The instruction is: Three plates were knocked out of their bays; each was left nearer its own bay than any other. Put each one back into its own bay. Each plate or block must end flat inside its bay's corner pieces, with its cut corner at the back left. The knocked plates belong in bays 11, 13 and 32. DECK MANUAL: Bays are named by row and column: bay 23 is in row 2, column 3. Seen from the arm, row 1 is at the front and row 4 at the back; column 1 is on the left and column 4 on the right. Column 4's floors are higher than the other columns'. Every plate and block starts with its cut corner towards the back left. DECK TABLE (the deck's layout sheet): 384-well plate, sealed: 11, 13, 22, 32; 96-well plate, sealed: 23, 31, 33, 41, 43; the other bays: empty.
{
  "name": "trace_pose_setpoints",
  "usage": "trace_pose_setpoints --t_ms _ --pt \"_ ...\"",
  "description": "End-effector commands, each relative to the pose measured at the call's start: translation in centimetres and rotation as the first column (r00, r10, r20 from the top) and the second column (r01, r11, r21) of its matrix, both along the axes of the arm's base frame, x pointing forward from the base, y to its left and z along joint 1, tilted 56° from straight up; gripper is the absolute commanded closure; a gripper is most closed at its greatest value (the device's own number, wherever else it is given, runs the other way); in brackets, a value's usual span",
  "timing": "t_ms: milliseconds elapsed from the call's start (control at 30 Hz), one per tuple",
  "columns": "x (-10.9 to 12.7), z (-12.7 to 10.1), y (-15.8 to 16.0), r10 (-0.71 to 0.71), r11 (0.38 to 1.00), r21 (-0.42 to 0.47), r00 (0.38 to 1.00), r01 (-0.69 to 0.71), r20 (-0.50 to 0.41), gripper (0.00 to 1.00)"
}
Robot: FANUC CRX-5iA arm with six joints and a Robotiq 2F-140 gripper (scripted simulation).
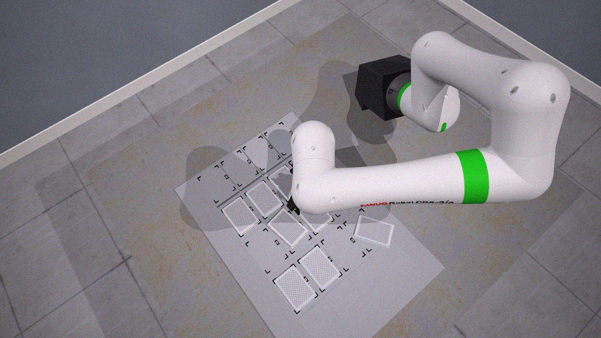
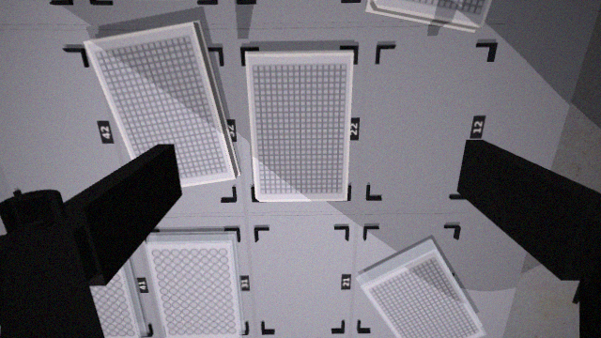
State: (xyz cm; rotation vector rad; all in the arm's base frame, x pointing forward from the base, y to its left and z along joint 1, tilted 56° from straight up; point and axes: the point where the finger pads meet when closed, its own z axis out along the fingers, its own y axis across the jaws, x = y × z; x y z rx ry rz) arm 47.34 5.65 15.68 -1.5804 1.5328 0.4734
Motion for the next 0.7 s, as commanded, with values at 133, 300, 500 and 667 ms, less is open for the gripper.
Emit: trace_pose_setpoints --t_ms 133,300,500,667 --pt "-2.7 1.6 1.6 -0.002 1.000 -0.002 1.000 0.002 0.001 0.00" --pt "-3.6 2.1 2.2 -0.002 1.000 -0.002 1.000 0.002 0.001 0.00" --pt "-5.4 3.1 3.3 -0.001 1.000 -0.002 1.000 0.001 0.001 0.00" --pt "-6.9 4.0 4.3 -0.001 1.000 -0.002 1.000 0.001 0.001 0.00"
